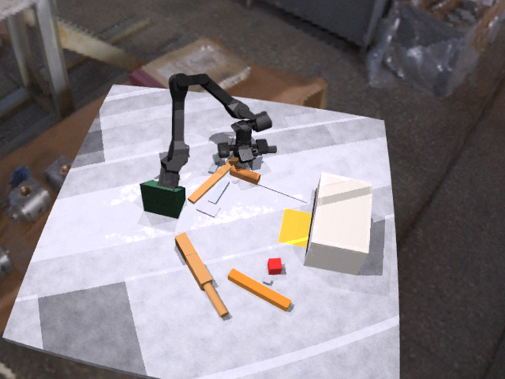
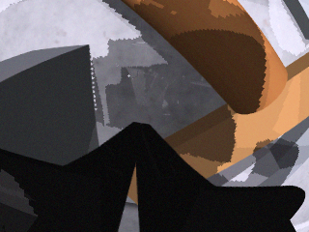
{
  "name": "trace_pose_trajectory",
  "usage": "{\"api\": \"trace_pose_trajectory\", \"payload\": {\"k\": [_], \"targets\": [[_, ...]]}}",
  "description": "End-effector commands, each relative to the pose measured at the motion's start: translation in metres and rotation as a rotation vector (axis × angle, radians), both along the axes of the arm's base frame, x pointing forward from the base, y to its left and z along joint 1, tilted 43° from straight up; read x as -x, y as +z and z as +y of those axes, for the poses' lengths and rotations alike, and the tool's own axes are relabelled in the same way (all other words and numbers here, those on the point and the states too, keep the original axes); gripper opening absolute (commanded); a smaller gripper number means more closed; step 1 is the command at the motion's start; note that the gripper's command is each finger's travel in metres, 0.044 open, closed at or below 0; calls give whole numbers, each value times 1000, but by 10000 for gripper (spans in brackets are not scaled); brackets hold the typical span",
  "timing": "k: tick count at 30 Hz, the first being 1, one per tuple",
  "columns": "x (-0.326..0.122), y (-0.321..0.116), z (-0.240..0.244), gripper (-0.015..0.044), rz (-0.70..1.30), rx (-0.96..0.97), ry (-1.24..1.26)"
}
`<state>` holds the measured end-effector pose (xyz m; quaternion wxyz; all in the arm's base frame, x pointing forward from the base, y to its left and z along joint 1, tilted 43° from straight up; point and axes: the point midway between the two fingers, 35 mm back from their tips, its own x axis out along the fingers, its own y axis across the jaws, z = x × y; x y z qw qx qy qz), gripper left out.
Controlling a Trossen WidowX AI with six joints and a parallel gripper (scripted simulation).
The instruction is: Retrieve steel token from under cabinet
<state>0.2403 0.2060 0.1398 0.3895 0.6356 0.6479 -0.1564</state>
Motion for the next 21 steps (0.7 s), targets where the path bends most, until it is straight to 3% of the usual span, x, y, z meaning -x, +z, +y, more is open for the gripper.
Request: {"api": "trace_pose_trajectory", "payload": {"k": [1, 12, 21], "targets": [[0, 1, -1, 0, 0, 1, 0], [5, 53, -63, 0, 23, 24, -3], [1, 48, -60, 0, 18, 27, -5]]}}
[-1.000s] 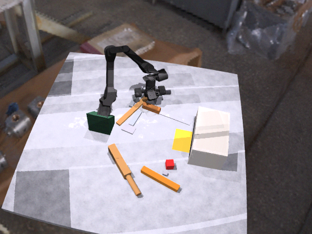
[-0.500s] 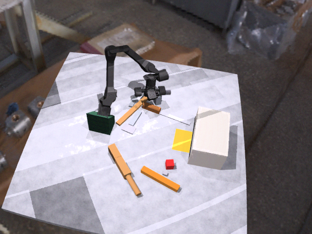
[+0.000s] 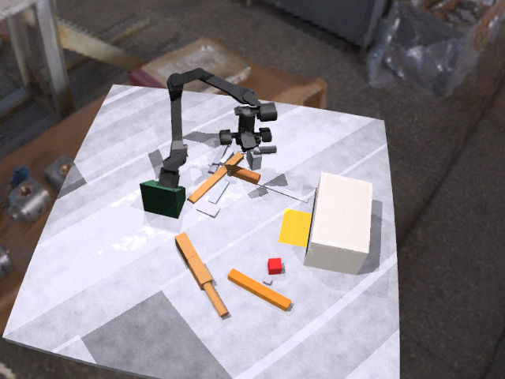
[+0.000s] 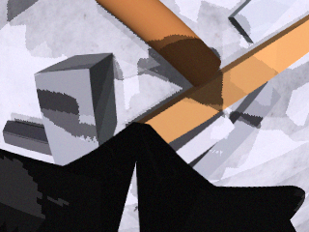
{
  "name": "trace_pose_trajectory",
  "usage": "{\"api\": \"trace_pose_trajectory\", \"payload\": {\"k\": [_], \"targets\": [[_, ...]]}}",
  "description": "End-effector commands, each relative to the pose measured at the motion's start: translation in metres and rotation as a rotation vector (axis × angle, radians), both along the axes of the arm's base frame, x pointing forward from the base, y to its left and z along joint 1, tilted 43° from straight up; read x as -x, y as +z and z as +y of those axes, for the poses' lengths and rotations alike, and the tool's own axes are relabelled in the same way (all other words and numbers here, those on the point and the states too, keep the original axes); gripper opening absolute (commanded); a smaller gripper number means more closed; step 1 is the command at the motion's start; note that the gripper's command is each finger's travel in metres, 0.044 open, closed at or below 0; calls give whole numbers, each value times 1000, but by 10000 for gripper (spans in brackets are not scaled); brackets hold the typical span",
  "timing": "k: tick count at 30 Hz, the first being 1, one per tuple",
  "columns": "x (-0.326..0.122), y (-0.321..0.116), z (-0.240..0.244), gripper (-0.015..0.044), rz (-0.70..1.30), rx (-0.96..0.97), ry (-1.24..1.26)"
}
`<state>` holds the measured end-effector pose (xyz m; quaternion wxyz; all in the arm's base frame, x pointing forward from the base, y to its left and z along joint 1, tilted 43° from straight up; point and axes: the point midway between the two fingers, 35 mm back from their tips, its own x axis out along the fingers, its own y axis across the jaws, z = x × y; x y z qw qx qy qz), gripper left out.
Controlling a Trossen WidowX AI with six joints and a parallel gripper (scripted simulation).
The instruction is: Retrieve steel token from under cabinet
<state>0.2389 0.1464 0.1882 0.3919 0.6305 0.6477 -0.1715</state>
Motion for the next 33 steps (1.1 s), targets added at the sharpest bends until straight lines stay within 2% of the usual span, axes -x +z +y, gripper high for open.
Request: {"api": "trace_pose_trajectory", "payload": {"k": [1, 6, 16, 33], "targets": [[0, 0, 0, 0, 0, 0, 0], [0, 0, 0, 0, 0, 0, 0], [1, -8, -13, 262, -193, 32, 209], [-14, -24, -40, 270, -582, 88, 628]]}}
